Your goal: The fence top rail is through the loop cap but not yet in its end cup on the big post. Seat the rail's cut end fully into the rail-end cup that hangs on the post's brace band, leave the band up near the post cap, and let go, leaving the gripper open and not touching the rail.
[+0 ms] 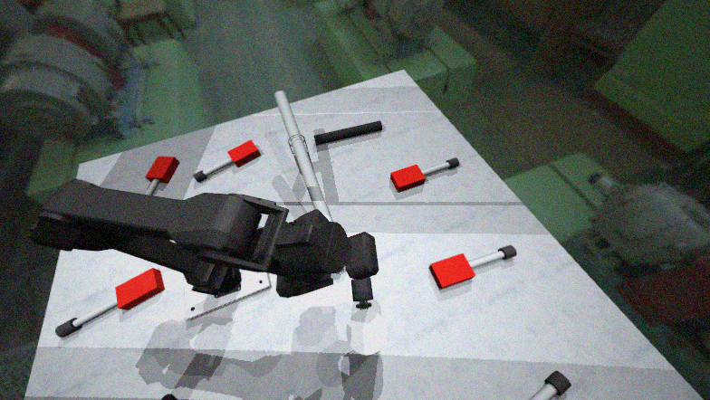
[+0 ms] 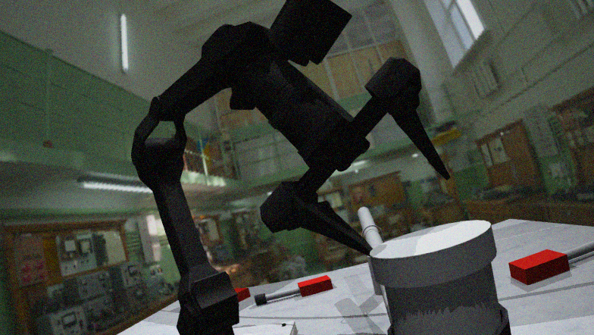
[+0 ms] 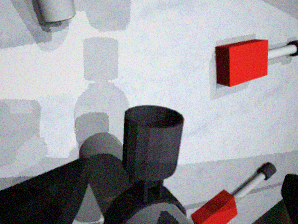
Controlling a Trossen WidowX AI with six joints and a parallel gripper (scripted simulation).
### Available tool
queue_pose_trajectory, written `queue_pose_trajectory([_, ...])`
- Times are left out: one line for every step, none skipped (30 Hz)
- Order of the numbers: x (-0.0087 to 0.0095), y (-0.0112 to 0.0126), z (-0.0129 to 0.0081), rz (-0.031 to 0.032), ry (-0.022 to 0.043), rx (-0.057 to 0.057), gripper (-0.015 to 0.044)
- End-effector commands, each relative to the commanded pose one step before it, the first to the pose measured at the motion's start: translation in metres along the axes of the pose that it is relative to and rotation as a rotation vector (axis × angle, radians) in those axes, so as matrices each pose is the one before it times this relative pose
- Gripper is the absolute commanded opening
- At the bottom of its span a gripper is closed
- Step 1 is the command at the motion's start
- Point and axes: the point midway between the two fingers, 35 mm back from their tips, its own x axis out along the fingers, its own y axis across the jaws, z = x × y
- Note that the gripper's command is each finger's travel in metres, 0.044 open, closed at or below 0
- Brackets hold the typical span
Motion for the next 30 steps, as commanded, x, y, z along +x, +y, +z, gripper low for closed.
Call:
queue_pose_trajectory([0.02236,0.01516,0.00037,0.01028,-0.00508,-0.0052,0.0440])
queue_pose_trajectory([0.00386,0.00256,0.00008,0.00001,-0.00001,0.0000,0.0440])
queue_pose_trajectory([0.00130,0.00088,0.00003,0.00001,0.00000,0.0000,0.0440])
queue_pose_trajectory([0.00000,0.00000,0.00000,0.00000,0.00000,0.0000,0.0440])
queue_pose_trajectory([0.00000,0.00000,0.00000,0.00000,0.00000,0.0000,0.0440])
queue_pose_trajectory([0.00000,0.00000,0.00000,0.00000,0.00000,0.0000,0.0440])
queue_pose_trajectory([0.00028,-0.00003,-0.00001,-0.00001,0.00000,0.0000,0.0440])
queue_pose_trajectory([0.00054,-0.00006,-0.00002,-0.00002,0.00000,0.0000,0.0440])
queue_pose_trajectory([0.00080,-0.00009,-0.00004,-0.00004,0.00000,0.0000,0.0440])
queue_pose_trajectory([0.00107,-0.00012,-0.00005,-0.00005,0.00000,0.0000,0.0440])
queue_pose_trajectory([0.00134,-0.00014,-0.00006,-0.00006,0.00000,0.0000,0.0440])
queue_pose_trajectory([0.00156,-0.00016,-0.00006,-0.00007,0.00000,0.0000,0.0440])
queue_pose_trajectory([0.00165,-0.00016,-0.00006,-0.00007,0.00000,0.0000,0.0440])
queue_pose_trajectory([0.00165,-0.00015,-0.00006,-0.00007,0.00000,0.0000,0.0440])
queue_pose_trajectory([0.00165,-0.00014,-0.00005,-0.00007,0.00000,0.0000,0.0440])
queue_pose_trajectory([0.00165,-0.00013,-0.00005,-0.00007,0.00000,0.0000,0.0440])
queue_pose_trajectory([0.00165,-0.00012,-0.00005,-0.00007,0.00000,0.0000,0.0440])
queue_pose_trajectory([0.00165,-0.00012,-0.00004,-0.00007,0.00000,0.0000,0.0440])
queue_pose_trajectory([0.00165,-0.00011,-0.00004,-0.00007,0.00000,0.0000,0.0440])
queue_pose_trajectory([0.00165,-0.00010,-0.00004,-0.00007,0.00000,0.0000,0.0440])
queue_pose_trajectory([0.00165,-0.00009,-0.00003,-0.00007,0.00000,0.0000,0.0440])
queue_pose_trajectory([0.00164,-0.00008,-0.00003,-0.00007,0.00000,0.0000,0.0440])
queue_pose_trajectory([0.00164,-0.00007,-0.00002,-0.00007,0.00000,0.0000,0.0440])
queue_pose_trajectory([0.00164,-0.00006,-0.00002,-0.00006,0.00000,0.0000,0.0440])
queue_pose_trajectory([0.00164,-0.00005,-0.00002,-0.00006,0.00000,0.0000,0.0440])
queue_pose_trajectory([0.00164,-0.00004,-0.00001,-0.00006,0.00000,0.0000,0.0440])
queue_pose_trajectory([0.00164,-0.00003,-0.00001,-0.00006,0.00000,0.0000,0.0440])
queue_pose_trajectory([0.00163,-0.00002,-0.00001,-0.00006,0.00000,0.0000,0.0440])
queue_pose_trajectory([0.00163,-0.00002,0.00000,-0.00006,0.00000,0.0000,0.0440])
queue_pose_trajectory([0.00163,-0.00001,0.00000,-0.00006,0.00000,0.0000,0.0440])
